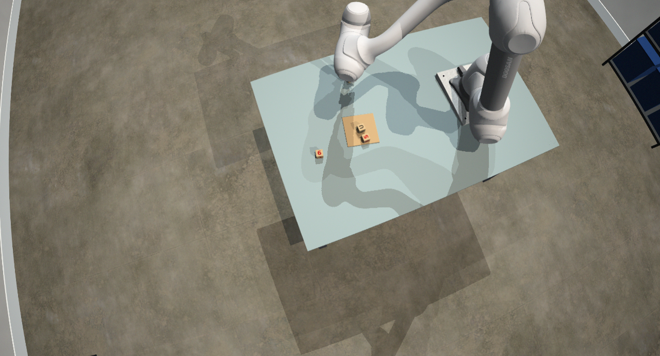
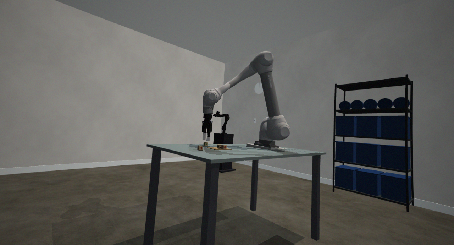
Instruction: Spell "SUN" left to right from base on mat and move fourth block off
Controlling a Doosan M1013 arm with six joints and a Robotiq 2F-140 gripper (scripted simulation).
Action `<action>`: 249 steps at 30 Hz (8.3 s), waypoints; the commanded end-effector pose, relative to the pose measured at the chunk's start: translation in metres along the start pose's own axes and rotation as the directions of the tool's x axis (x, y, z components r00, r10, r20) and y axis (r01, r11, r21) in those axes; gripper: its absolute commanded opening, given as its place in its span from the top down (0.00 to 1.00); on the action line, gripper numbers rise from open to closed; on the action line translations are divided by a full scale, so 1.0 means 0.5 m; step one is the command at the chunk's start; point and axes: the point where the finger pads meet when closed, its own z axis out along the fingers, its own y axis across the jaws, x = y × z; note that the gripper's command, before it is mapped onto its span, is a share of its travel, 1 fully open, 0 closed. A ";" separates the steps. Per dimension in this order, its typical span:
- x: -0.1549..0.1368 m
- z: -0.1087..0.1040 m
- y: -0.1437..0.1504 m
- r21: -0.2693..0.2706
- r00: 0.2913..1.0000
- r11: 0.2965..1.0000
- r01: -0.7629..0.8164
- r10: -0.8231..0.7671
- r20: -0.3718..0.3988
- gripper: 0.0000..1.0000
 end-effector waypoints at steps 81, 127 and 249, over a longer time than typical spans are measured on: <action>-0.006 0.007 0.009 -0.001 1.000 1.000 -0.004 0.004 0.003 0.60; -0.006 0.007 0.009 -0.001 1.000 1.000 -0.004 0.004 0.003 0.60; -0.007 0.082 0.010 -0.001 1.000 1.000 -0.004 0.004 0.003 0.84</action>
